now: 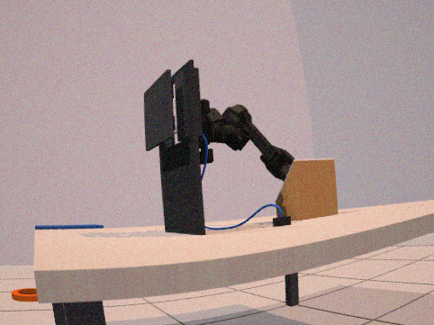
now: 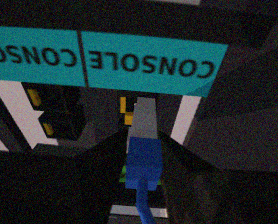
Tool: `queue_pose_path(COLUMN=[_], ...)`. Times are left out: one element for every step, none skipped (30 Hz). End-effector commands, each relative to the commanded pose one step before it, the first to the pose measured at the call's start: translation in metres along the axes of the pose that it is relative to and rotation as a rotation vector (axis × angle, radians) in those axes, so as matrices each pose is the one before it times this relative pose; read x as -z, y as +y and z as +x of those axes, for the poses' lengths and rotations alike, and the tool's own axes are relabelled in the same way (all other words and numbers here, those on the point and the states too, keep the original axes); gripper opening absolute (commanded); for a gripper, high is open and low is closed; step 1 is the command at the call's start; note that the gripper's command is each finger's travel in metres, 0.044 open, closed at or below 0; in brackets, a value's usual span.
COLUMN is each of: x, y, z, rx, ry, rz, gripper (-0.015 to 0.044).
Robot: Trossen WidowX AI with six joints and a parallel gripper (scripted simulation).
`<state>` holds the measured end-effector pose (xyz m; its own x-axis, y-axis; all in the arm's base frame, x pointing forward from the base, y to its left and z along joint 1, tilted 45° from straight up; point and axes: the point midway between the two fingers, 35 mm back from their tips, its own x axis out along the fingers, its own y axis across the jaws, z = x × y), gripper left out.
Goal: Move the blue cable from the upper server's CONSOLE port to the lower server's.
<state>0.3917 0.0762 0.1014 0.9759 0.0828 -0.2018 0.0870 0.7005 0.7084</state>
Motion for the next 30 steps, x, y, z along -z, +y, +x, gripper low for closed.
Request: queue_pose_path(x=[-0.00106,-0.00008,-0.00007,-0.00007,-0.00007,-0.00007,-0.00002,-0.00003,-0.00007,-0.00006,-0.00006,-0.00007,-0.00007,-0.00006,-0.00004,-0.00004,-0.00007,-0.00006,-0.00007,-0.00007,-0.00007,-0.00006,-0.00006,-0.00006,-0.00007,-0.00006,-0.00007,-0.00007,-0.00007,-0.00007], y=[0.00279,0.00001,0.0,0.0,0.0,0.0,-0.00005,-0.00006,-0.00001,-0.00001,0.0,-0.00001,0.0,0.0,-0.00003,-0.00003,-0.00001,-0.00001,0.0,0.0,0.0,0.0,-0.00001,-0.00001,-0.00001,0.0,0.0,0.0,0.0,0.0], z=[0.00151,0.00018,0.0002,0.00019,0.00021,0.00019,0.00019,0.00023,0.00023,0.00018,0.00019,0.0002,0.00021,0.00018,0.00019,0.00021,0.00022,0.00018,0.00019,0.00019,0.00021,0.00018,0.0002,0.0002,0.00021,0.00019,0.0002,0.00019,0.00021,0.00019], rx=[-0.01102,-0.0001,-0.00004,-0.00003,-0.00005,-0.00005,-0.00007,-0.00009,-0.00006,-0.00005,-0.00008,-0.00008,-0.0001,-0.00009,-0.00006,-0.00006,-0.00006,-0.00005,-0.00008,-0.00008,-0.00009,-0.00008,-0.00007,-0.00007,-0.00007,-0.00006,-0.00007,-0.00007,-0.00008,-0.00007], ry=[0.00025,-0.00003,0.00004,0.00003,0.00002,0.00002,-0.00001,-0.00001,0.00002,0.00002,-0.00001,-0.00001,-0.00002,-0.00001,0.00001,0.00001,0.00002,0.00001,-0.00001,-0.00001,-0.00001,-0.00001,0.00001,0.00001,0.00001,0.00001,0.0,0.0,0.0,0.0], rz=[-0.0051,0.0,0.0,0.0,0.0,0.0,0.0,0.0,0.0,0.0,0.0,0.0,0.0,0.0,0.0,0.0,0.0,0.0,0.0,0.0,0.0,0.0,0.0,0.0,0.0,0.0,0.0,0.0,0.0,0.0], gripper=[0.0,0.0,0.0,0.0,0.0,0.0,0.0,0.0,0.0,0.0,0.0,0.0,0.0,0.0,0.0,0.0,0.0,0.0,0.0,0.0,0.0,0.0,0.0,0.0,0.0,0.0,0.0,0.0,0.0,0.0])
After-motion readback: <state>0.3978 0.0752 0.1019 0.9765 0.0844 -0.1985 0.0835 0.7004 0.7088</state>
